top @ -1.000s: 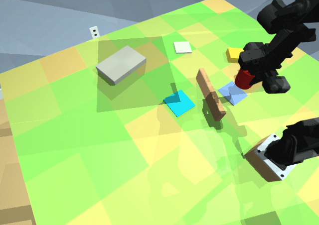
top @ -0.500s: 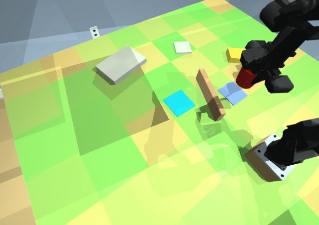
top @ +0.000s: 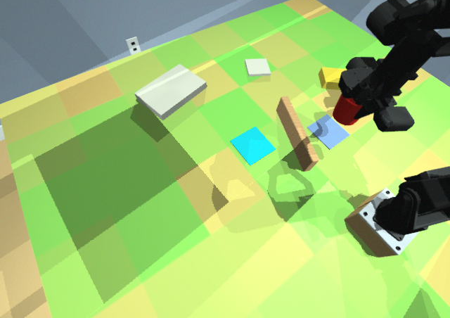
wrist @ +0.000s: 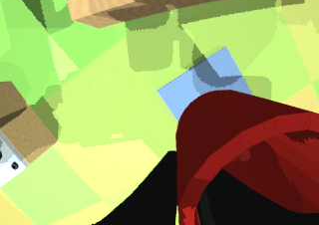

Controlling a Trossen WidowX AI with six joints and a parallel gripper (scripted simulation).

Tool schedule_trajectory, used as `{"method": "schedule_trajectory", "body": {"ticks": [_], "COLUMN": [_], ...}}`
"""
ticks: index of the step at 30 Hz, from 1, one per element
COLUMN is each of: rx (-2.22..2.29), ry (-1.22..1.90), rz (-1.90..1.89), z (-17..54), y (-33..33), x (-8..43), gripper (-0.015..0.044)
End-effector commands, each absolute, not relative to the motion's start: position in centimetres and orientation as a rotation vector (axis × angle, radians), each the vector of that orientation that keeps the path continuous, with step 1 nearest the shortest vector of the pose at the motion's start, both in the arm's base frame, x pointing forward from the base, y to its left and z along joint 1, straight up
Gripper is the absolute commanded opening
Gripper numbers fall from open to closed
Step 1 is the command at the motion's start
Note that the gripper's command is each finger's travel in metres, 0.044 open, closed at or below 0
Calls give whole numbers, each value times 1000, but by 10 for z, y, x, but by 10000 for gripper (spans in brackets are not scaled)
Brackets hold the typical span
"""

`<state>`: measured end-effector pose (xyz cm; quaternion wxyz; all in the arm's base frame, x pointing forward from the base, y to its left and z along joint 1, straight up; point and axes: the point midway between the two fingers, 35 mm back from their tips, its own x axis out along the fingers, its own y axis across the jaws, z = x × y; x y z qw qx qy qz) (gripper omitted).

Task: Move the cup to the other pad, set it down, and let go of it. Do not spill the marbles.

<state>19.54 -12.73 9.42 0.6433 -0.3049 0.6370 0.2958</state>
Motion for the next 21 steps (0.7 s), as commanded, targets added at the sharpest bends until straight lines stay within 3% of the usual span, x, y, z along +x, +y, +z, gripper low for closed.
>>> {"method": "schedule_trajectory", "body": {"ticks": [1, 21], "rx": [-694, -695], "ry": [1451, 1448], "rz": [674, 671], "z": [94, 95], "y": [-127, -100], "x": [196, 214], "gripper": [0, 0]}}
